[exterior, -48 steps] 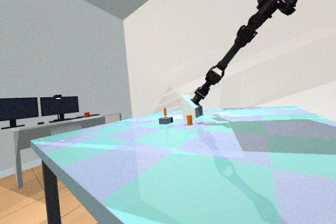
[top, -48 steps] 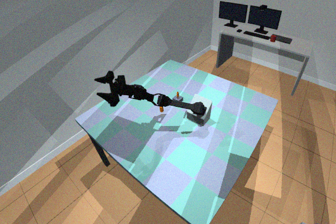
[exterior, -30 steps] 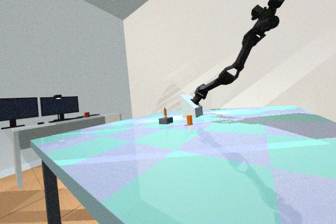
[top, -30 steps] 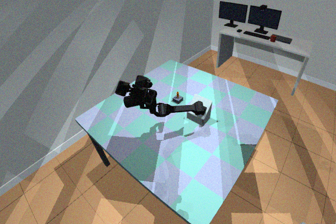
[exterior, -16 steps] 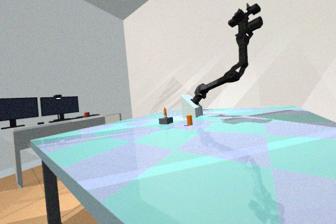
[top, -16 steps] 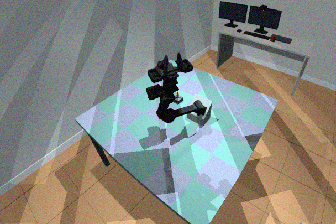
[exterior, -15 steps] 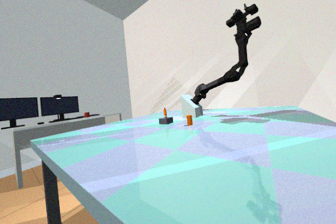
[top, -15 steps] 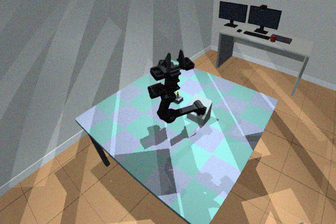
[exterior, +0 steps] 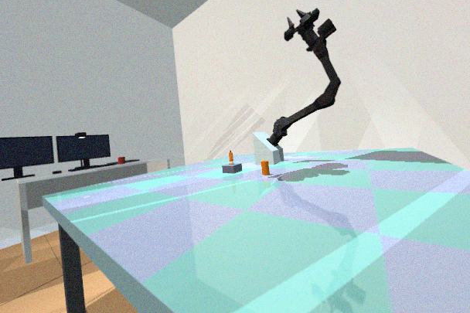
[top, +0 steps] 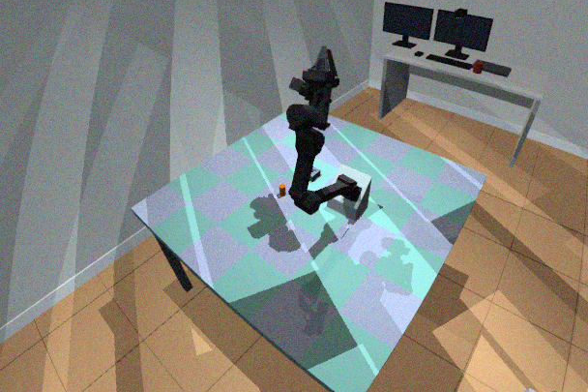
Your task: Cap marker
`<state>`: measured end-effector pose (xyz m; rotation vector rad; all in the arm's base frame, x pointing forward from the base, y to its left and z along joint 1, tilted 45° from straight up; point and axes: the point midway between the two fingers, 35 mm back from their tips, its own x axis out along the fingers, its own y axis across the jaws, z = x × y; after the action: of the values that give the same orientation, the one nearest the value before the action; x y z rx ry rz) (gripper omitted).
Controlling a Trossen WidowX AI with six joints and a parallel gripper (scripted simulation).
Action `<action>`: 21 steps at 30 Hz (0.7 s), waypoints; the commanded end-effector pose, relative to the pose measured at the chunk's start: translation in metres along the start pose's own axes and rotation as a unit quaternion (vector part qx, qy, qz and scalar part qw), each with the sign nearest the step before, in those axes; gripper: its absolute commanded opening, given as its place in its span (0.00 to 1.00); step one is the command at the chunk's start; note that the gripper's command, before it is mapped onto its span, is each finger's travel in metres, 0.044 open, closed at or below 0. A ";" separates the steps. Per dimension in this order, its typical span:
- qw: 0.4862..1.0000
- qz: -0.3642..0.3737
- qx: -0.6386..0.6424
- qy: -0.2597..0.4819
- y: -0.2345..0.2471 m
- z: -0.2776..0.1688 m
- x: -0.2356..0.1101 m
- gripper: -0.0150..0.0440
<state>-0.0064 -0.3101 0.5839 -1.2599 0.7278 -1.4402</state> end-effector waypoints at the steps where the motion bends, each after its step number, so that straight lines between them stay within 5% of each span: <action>1: 0.996 0.059 0.059 -0.027 0.037 0.013 0.013 0.68; 12: 0.947 0.228 0.206 -0.096 0.141 0.079 0.026 0.68; 21: 0.871 0.380 0.295 -0.096 0.226 0.136 0.004 0.68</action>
<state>0.1665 -0.3550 0.4429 -0.6342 0.4929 -0.8529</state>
